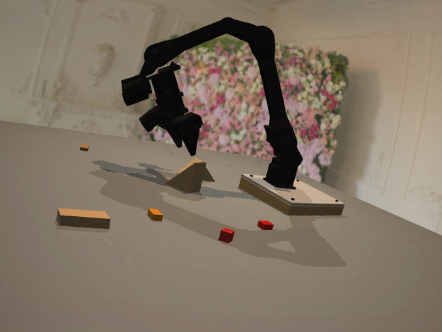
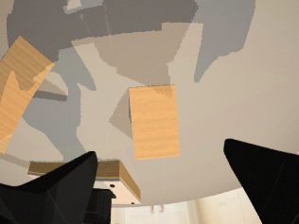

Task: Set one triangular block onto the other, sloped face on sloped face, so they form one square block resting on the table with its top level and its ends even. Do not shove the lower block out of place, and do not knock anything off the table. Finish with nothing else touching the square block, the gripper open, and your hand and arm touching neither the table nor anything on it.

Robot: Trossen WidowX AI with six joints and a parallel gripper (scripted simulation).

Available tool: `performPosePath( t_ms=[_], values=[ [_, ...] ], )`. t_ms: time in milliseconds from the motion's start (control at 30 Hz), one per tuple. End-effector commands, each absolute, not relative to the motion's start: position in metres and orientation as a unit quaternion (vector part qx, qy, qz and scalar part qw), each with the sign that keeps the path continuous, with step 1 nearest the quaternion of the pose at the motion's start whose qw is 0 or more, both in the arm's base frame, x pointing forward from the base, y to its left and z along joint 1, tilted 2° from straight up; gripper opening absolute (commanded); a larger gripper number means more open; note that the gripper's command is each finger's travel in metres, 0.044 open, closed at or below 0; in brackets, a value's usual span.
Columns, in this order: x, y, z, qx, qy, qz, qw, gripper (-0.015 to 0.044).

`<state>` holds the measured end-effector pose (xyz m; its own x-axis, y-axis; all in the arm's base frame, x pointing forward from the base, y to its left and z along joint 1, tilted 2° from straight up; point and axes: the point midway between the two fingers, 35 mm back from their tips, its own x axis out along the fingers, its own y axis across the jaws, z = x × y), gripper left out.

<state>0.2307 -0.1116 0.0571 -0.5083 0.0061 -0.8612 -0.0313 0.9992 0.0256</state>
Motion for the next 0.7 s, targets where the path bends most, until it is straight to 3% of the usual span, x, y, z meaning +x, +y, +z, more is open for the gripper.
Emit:
performPosePath(
  t_ms=[0, 233, 567, 667],
  values=[
    [0.218, -0.112, 0.038, -0.007, 0.874, 0.020, 0.485, 0.0440],
    [0.191, -0.109, 0.006, -0.003, 0.880, 0.020, 0.474, 0.0440],
    [0.193, -0.110, 0.005, -0.003, 0.881, 0.020, 0.473, 0.0440],
    [0.193, -0.109, 0.006, 0.001, 0.880, 0.019, 0.475, 0.0361]
  ],
)
